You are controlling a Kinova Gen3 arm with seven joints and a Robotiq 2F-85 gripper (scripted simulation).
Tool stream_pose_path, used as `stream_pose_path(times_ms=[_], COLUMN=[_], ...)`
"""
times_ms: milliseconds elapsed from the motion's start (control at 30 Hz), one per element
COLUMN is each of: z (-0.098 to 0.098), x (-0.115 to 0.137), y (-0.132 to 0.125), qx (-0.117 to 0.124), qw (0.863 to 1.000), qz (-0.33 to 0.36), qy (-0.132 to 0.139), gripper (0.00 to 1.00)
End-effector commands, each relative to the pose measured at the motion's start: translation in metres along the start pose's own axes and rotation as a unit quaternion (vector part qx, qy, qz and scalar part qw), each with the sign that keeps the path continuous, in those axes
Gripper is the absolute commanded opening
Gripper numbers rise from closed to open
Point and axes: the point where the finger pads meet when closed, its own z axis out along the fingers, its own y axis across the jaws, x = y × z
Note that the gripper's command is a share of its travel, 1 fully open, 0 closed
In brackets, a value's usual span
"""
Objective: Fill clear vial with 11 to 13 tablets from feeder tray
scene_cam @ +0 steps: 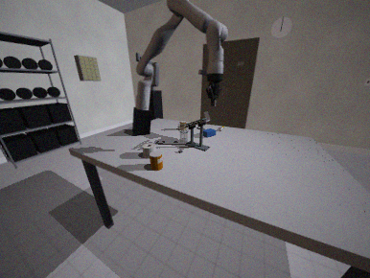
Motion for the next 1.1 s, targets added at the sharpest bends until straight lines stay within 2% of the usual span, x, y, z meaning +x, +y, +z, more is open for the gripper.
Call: stream_pose_path(times_ms=[0, 100, 167, 400, 1067], z=[0.022, 0.037, 0.037, 0.057, 0.061], x=[0.005, 0.005, 0.005, 0.006, 0.012], y=[0.0, 0.0, 0.0, 0.0, 0.0], qx=[0.0, 0.0, 0.0, 0.0, 0.0], qw=[1.0, 1.0, 1.0, 1.0, 1.0], qz=[0.0, 0.0, 0.0, 0.0, 0.0], qy=[0.01, 0.01, 0.01, 0.01, 0.01], gripper=[0.0, 0.0, 0.0, 0.0, 0.0])
